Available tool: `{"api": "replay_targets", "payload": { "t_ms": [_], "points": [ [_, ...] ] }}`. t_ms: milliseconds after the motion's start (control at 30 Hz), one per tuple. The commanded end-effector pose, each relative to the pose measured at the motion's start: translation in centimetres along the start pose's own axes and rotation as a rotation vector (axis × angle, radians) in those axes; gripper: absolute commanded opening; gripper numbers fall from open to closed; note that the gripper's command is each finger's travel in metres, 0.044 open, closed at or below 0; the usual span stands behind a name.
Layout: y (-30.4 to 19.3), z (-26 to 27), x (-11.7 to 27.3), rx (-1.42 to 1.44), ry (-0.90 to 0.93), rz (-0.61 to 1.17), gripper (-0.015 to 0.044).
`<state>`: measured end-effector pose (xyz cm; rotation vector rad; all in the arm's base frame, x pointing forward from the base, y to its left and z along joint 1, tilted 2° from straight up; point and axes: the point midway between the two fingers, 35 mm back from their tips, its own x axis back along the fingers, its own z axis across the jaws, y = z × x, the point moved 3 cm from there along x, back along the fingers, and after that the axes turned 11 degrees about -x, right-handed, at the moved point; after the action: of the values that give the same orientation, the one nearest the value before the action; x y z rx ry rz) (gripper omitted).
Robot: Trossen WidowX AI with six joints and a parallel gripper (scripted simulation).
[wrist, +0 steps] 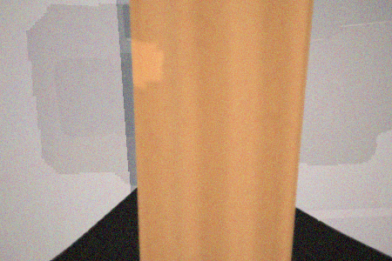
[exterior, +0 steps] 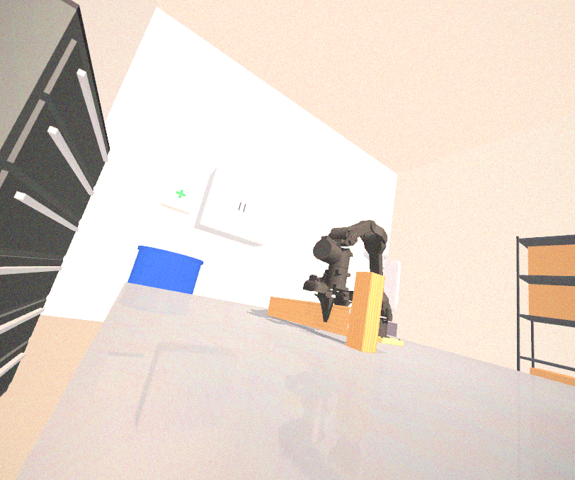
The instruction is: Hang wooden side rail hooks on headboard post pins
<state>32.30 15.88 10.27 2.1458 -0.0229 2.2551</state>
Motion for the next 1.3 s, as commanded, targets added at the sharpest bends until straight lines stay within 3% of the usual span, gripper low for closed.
{"api": "replay_targets", "payload": {
  "t_ms": [0,1267],
  "points": [
    [-0.19,0.05,0.14,-0.003,0.001,0.006,0.0],
    [-0.59,-0.07,0.09,-0.003,0.001,0.006,0.0]
  ]
}}
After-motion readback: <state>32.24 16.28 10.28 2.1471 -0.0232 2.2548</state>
